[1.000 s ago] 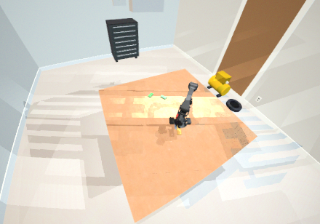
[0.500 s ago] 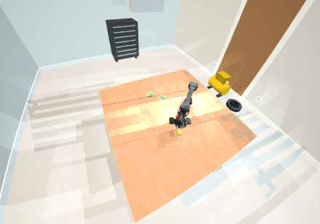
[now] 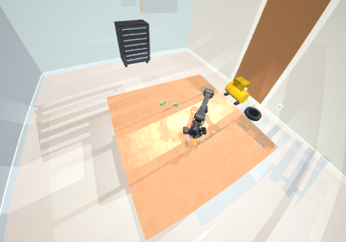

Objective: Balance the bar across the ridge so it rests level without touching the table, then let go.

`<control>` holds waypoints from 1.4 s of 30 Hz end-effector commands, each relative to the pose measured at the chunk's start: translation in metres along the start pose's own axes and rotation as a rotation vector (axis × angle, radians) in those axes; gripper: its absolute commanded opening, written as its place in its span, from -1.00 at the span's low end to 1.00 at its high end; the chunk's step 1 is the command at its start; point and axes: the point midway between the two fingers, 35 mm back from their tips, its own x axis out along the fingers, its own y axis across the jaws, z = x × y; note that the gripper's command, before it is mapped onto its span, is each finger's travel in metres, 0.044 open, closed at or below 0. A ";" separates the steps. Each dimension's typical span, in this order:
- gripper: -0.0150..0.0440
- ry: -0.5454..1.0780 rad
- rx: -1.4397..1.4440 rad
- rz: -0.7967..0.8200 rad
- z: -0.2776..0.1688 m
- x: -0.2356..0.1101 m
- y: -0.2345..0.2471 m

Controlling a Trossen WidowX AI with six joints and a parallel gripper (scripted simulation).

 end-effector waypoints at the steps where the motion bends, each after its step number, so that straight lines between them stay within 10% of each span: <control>1: 0.14 0.000 0.000 0.000 0.000 0.000 0.000; 12: 0.14 0.000 0.000 0.000 0.000 0.000 0.000; 22: 1.00 0.000 0.000 0.000 0.000 0.000 0.000; 42: 1.00 0.000 0.000 0.000 0.000 -0.100 0.000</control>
